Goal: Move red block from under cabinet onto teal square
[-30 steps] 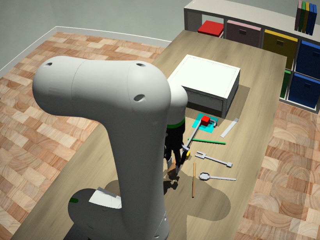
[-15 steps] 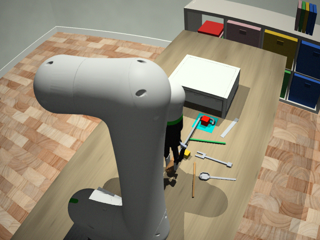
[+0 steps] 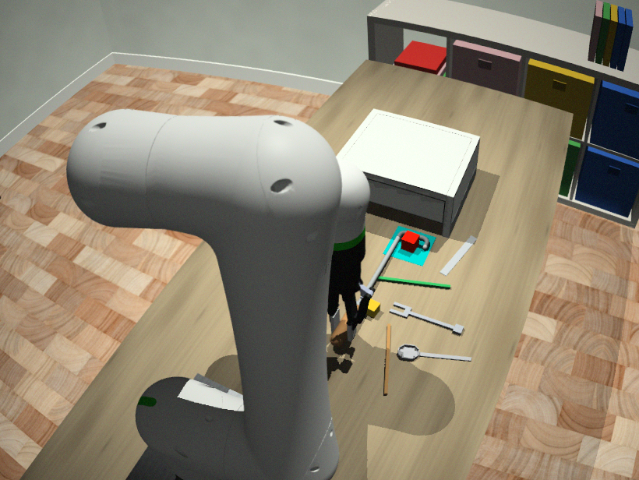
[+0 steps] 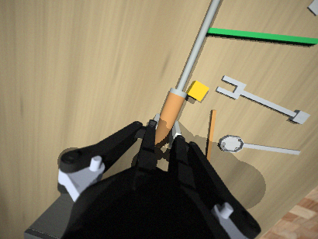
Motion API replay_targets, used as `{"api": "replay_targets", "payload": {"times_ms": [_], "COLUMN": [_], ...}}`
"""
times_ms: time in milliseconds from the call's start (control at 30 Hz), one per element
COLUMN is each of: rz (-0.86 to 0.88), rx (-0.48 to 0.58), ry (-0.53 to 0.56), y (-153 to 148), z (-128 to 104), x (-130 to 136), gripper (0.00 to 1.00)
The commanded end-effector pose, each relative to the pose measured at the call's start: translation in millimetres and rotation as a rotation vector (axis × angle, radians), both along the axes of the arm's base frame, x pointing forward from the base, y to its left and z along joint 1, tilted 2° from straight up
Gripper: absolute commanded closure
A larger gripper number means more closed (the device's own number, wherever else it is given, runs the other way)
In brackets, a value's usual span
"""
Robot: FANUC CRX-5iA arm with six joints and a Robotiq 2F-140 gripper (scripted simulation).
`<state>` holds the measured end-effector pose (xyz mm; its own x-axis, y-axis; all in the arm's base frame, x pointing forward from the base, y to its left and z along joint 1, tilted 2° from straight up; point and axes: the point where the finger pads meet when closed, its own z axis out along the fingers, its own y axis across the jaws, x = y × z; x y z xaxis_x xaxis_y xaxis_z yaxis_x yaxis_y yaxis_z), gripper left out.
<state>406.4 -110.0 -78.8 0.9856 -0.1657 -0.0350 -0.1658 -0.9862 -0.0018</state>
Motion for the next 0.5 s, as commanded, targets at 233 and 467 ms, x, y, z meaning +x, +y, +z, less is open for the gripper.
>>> {"api": "replay_targets", "payload": {"times_ms": [233, 467], "rz": [0.000, 0.000], "rx": [0.000, 0.000], "ry": [0.000, 0.000], "y": [-0.1, -0.1], "z": [0.1, 0.1], "x": [0.2, 0.2], "gripper": [1.00, 0.66]}}
